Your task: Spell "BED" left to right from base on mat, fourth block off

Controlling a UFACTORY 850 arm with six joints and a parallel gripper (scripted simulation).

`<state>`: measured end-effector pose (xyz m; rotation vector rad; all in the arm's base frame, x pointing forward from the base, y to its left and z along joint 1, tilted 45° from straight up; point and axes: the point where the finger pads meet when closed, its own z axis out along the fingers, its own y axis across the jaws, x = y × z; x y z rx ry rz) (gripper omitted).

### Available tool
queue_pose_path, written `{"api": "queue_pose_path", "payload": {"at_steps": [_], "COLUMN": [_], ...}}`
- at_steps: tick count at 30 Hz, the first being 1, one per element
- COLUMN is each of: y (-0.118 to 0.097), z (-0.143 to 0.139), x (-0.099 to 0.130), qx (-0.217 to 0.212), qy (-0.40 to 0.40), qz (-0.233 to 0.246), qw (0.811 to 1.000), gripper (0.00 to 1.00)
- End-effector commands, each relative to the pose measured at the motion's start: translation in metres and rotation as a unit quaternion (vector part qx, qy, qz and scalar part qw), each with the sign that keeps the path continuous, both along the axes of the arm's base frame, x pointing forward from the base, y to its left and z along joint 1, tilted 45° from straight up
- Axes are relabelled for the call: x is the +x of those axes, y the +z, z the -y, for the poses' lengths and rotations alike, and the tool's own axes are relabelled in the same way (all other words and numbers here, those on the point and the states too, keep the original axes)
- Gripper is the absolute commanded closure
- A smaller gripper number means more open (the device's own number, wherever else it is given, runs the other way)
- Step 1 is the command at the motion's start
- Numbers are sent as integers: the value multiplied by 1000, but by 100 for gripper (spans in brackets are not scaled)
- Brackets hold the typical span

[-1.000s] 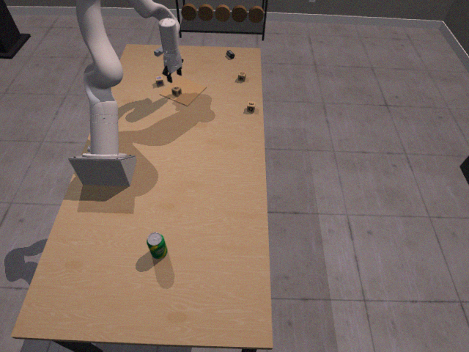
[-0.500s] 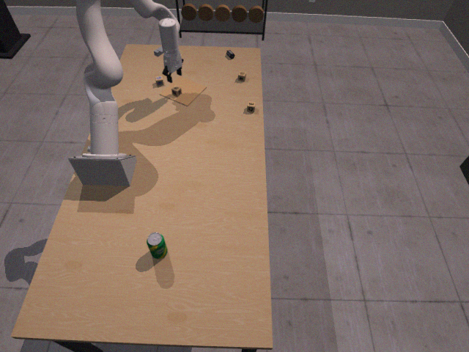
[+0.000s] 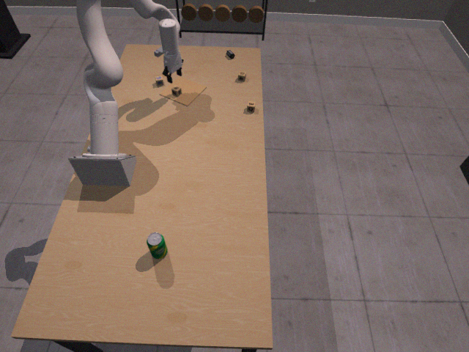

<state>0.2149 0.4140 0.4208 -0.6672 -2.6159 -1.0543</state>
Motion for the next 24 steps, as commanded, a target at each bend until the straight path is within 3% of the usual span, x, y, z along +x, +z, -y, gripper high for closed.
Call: {"api": "queue_pose_path", "payload": {"at_steps": [1,24], "y": [-1,-25], "z": [-1,-24], "x": [0,-1], "qx": [1,1], "qy": [2,2], "qz": [2,3], "qw": [1000,1000], "gripper": [16,16]}}
